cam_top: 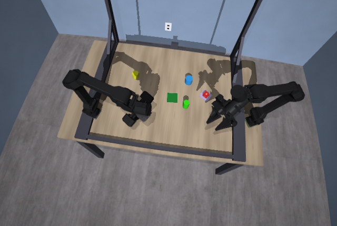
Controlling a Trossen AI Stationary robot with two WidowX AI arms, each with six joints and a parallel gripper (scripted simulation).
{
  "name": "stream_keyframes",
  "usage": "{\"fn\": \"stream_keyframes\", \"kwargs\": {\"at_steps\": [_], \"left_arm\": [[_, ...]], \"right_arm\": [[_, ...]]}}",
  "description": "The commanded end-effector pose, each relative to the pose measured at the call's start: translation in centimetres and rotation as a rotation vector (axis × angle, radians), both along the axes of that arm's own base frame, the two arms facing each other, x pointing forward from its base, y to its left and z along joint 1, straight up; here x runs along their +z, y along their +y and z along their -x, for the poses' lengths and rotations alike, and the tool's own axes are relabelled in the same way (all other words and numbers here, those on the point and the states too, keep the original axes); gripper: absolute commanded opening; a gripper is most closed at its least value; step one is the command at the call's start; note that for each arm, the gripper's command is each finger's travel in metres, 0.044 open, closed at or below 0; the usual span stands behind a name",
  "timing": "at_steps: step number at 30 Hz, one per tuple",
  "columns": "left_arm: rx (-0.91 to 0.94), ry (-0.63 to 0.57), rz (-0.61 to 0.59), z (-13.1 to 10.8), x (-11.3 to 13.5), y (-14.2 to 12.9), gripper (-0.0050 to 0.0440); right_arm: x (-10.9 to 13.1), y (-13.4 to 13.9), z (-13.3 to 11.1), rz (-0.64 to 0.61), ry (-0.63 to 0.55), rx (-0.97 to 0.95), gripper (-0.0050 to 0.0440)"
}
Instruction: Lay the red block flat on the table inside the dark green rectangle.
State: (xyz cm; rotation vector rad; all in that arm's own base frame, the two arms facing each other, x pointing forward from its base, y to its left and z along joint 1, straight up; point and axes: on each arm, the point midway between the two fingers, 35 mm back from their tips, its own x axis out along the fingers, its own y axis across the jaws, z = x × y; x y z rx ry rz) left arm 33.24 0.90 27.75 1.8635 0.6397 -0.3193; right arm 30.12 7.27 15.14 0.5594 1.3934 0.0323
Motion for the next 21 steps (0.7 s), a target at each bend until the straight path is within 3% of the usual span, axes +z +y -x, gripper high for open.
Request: {"fn": "stream_keyframes", "kwargs": {"at_steps": [1, 4, 7, 15, 21], "left_arm": [[0.043, 0.029, 0.077, 0.9, 0.2, -1.9, 0.044], [0.075, 0.074, 0.143, 1.9, -0.7, -3.6, 0.044], [0.085, 0.089, 0.166, 2.2, -1.0, -4.1, 0.044], [0.159, 0.277, 0.381, 5.8, -4.4, -10.5, 0.044], [0.244, 0.429, 0.56, 8.9, -7.6, -15.3, 0.044]], "right_arm": [[2.4, 2.1, -3.1, 0.058, -0.186, 0.142, 0.044], [4.3, 4.2, -4.8, 0.1, -0.323, 0.248, 0.044], [4.9, 4.9, -5.3, 0.112, -0.363, 0.278, 0.044], [11.2, 11.3, -8.1, 0.204, -0.721, 0.506, 0.044], [14.8, 14.7, -8.5, 0.241, -0.9, 0.594, 0.044]]}}
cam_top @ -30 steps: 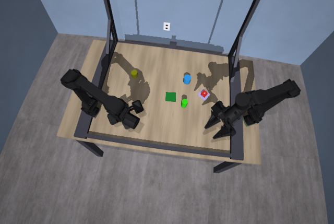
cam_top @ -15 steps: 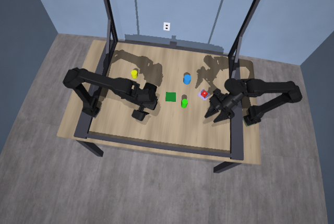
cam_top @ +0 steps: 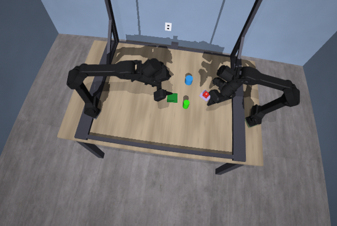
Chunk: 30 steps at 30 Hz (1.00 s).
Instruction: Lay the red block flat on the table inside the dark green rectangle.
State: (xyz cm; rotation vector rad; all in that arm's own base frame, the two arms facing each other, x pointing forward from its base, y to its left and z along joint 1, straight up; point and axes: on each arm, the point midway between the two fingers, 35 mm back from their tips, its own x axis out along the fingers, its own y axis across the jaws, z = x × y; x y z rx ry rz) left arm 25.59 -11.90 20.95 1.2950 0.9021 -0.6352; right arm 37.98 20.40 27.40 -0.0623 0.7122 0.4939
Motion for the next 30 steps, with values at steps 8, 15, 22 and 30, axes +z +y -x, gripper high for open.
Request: {"fn": "stream_keyframes", "kwargs": {"at_steps": [8, 15, 22, 30], "left_arm": [[0.229, 0.225, 0.332, 4.7, -4.5, -7.6, 0.044], [0.326, 0.35, 0.499, 7.3, -7.1, -11.6, 0.044], [0.338, 0.368, 0.536, 7.8, -7.2, -12.3, 0.044], [0.336, 0.358, 0.543, 7.5, -6.9, -12.4, 0.044]], "right_arm": [[4.6, 3.4, -0.6, 0.016, -0.194, 0.088, 0.044], [5.1, 3.5, -0.6, 0.013, -0.209, 0.091, 0.044], [5.1, 3.5, -0.5, 0.011, -0.207, 0.09, 0.044], [4.7, 3.4, -0.4, 0.013, -0.198, 0.09, 0.044]]}}
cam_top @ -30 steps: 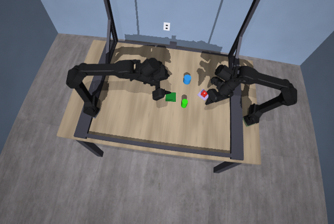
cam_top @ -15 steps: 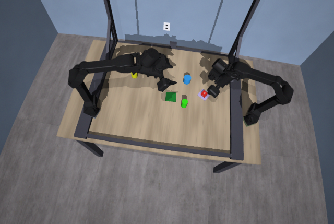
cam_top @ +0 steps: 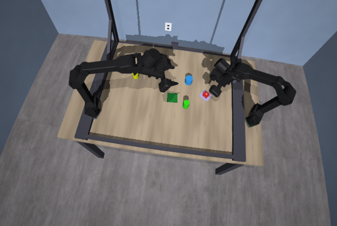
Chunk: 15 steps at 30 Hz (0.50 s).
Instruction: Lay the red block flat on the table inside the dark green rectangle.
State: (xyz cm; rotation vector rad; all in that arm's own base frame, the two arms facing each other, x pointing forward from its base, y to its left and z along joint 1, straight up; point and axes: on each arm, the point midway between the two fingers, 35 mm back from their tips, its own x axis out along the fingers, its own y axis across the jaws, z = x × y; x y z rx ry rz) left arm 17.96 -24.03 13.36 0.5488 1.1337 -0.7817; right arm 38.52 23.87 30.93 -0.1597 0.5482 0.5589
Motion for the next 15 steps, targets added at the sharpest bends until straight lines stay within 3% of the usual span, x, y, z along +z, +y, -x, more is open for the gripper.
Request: {"fn": "stream_keyframes", "kwargs": {"at_steps": [1, 4, 6, 7, 10, 15], "left_arm": [[-0.001, -0.014, 0.021, -0.1, 0.7, -0.2, 0.044], [-0.01, 0.0, 0.006, -0.1, -0.4, -0.1, 0.0368], [-0.01, 0.0, 0.006, -0.1, -0.4, -0.1, 0.0368], [-0.016, 0.0, 0.006, -0.2, -0.8, -0.2, 0.0344], [-0.06, 0.0, 0.005, -0.9, -3.4, -0.4, 0.0272], [-0.12, -0.001, 0.006, -1.4, -7.0, -0.2, 0.026]], "right_arm": [[1.2, -0.1, 0.1, -0.013, -0.025, 0.001, 0.044], [1.2, -0.1, 0.1, -0.013, -0.025, 0.001, 0.044], [1.2, -0.1, 0.1, -0.013, -0.025, 0.001, 0.044], [1.2, -0.1, 0.1, -0.013, -0.025, 0.001, 0.044], [1.2, -0.1, 0.1, -0.013, -0.025, 0.001, 0.044], [1.2, -0.1, 0.1, -0.013, -0.025, 0.001, 0.044]]}}
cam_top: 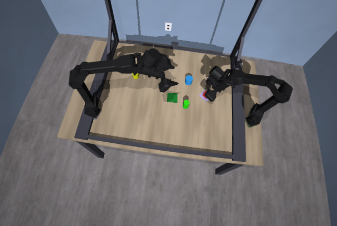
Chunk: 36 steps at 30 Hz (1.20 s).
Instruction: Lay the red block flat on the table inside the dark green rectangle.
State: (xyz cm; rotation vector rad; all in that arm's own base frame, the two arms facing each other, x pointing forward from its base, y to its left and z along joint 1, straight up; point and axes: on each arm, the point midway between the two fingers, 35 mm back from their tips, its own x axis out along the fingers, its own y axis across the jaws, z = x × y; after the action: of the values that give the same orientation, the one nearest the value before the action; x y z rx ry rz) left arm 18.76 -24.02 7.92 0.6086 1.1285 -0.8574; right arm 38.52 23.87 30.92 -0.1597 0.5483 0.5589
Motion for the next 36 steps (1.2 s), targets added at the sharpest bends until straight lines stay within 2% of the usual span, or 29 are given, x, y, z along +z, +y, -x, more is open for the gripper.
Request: {"fn": "stream_keyframes", "kwargs": {"at_steps": [1, 5, 11, 23, 35, 36], "left_arm": [[-0.041, -0.01, 0.017, -0.7, -2.2, -0.2, 0.026], [-0.057, -0.01, 0.018, -0.7, -3.2, 0.0, 0.026], [-0.056, -0.027, 0.033, -1.3, -2.5, -0.7, 0.026], [-0.055, -0.011, 0.016, -1.1, -4.8, -0.8, 0.026], [-0.055, -0.018, 0.022, -1.5, -5.8, -1.4, 0.026], [-0.055, -0.019, 0.022, -1.5, -5.7, -1.4, 0.0236]], "right_arm": [[1.2, -0.1, 0.1, -0.013, -0.025, 0.001, 0.044], [1.2, -0.1, 0.1, -0.013, -0.025, 0.001, 0.044], [1.2, -0.1, 0.1, -0.013, -0.025, 0.001, 0.044], [1.2, -0.1, 0.1, -0.013, -0.025, 0.001, 0.044], [1.2, -0.1, 0.1, -0.013, -0.025, 0.001, 0.044], [1.2, -0.1, 0.1, -0.013, -0.025, 0.001, 0.044]]}}
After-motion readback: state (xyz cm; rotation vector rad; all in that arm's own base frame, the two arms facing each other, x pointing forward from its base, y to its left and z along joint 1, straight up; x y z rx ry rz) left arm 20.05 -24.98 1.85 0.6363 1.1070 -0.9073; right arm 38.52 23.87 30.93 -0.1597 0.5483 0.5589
